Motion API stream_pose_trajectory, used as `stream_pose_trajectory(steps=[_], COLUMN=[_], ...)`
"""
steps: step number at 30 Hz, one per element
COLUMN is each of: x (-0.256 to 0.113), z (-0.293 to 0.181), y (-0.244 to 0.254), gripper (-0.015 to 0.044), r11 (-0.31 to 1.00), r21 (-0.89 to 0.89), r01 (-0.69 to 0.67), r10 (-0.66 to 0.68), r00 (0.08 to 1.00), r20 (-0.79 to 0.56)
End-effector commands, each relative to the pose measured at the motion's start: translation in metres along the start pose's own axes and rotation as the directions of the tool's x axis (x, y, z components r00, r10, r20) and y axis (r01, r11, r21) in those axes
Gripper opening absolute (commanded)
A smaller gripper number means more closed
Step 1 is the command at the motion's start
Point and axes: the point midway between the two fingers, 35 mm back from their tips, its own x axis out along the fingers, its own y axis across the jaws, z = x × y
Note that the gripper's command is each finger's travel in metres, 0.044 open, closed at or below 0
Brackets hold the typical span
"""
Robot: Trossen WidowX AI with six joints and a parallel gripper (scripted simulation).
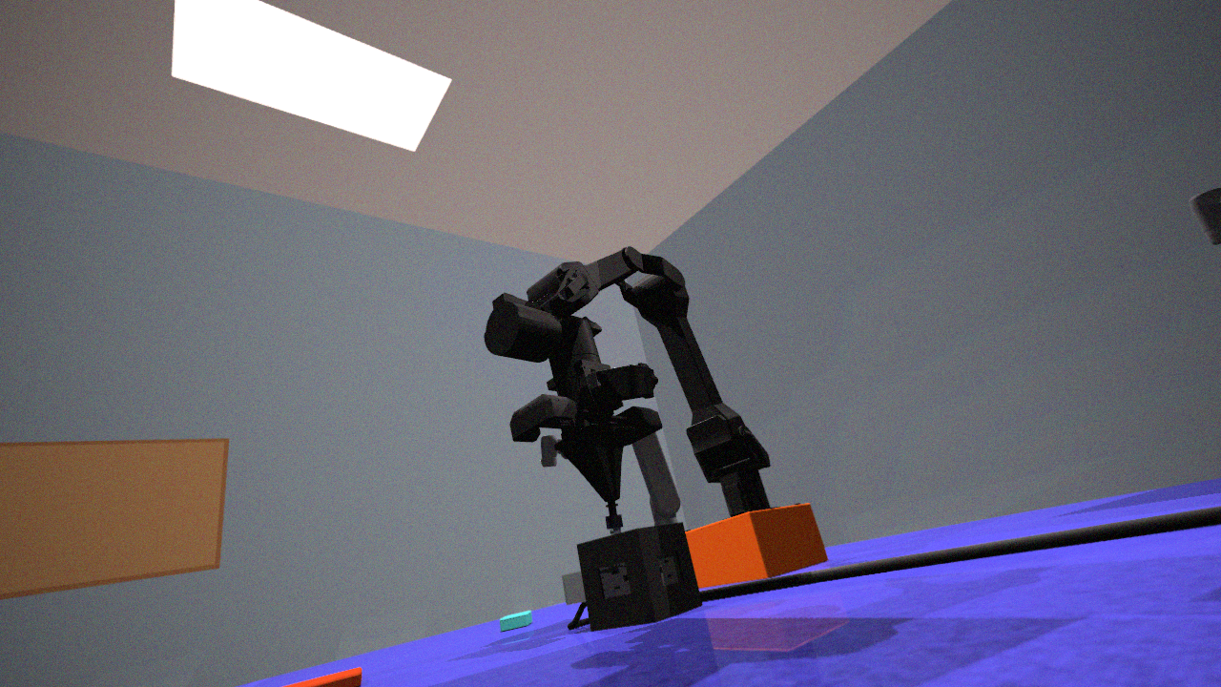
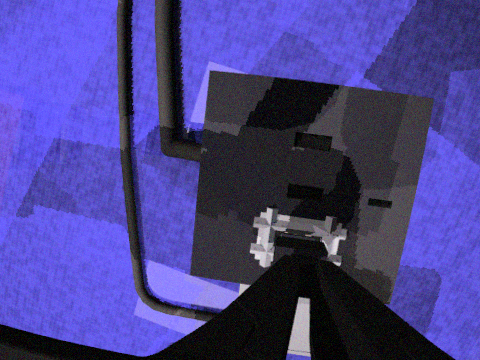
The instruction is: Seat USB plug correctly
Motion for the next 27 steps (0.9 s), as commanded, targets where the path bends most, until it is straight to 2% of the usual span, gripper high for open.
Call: stream_pose_trajectory(steps=[1,27], x=[0.0009,0.004], z=[0.0006,0.0003], y=[-0.0001,-0.0001], gripper=[0.0,0.0], r11=[1.0,1.0], r21=[-0.005,-0.005], r01=[0.0,0.0], r10=[0.0,0.0], r00=[1.0,1.0], r20=[0.005,0.005])
